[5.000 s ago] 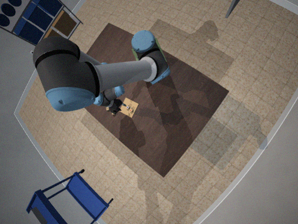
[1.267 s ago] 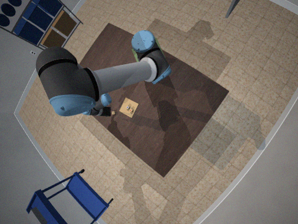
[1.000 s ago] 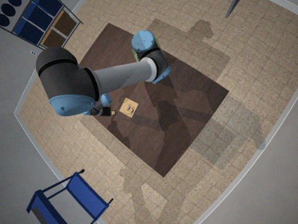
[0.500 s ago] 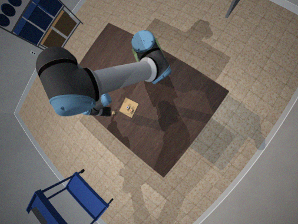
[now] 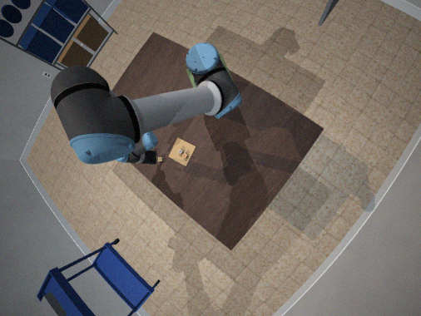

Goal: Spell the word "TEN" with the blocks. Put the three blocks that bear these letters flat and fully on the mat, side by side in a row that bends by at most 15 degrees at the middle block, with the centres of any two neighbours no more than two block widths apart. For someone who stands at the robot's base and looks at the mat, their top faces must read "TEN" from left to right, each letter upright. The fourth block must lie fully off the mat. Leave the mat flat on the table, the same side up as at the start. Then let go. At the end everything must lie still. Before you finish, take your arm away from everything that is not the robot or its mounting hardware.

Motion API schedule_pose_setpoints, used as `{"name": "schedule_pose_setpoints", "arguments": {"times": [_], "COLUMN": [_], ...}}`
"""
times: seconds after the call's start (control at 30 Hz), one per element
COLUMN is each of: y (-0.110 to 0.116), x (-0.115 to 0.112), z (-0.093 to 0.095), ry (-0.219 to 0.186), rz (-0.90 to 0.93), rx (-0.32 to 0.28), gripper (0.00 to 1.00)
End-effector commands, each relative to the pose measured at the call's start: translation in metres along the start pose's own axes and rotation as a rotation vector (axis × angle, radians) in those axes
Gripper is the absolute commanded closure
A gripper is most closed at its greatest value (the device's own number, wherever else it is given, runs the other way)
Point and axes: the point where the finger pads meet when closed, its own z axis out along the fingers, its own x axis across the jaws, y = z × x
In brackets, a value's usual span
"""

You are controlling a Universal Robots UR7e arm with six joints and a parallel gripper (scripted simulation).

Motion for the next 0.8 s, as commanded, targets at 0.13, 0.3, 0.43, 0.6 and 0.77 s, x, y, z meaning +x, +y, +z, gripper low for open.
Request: {"name": "schedule_pose_setpoints", "arguments": {"times": [0.13, 0.3, 0.43, 0.6, 0.77], "y": [-0.001, -0.001, -0.001, -0.001, -0.001], "x": [0.0, 0.0, 0.0, 0.0, 0.0], "z": [0.0, 0.003, 0.007, 0.01, 0.017], "ry": [-0.001, -0.001, -0.001, -0.001, -0.001], "rz": [0.0, 0.0, 0.0, 0.0, 0.0], "rx": [0.001, 0.001, 0.001, 0.001, 0.001], "gripper": [0.0, 0.0, 0.0, 0.0, 0.0]}}
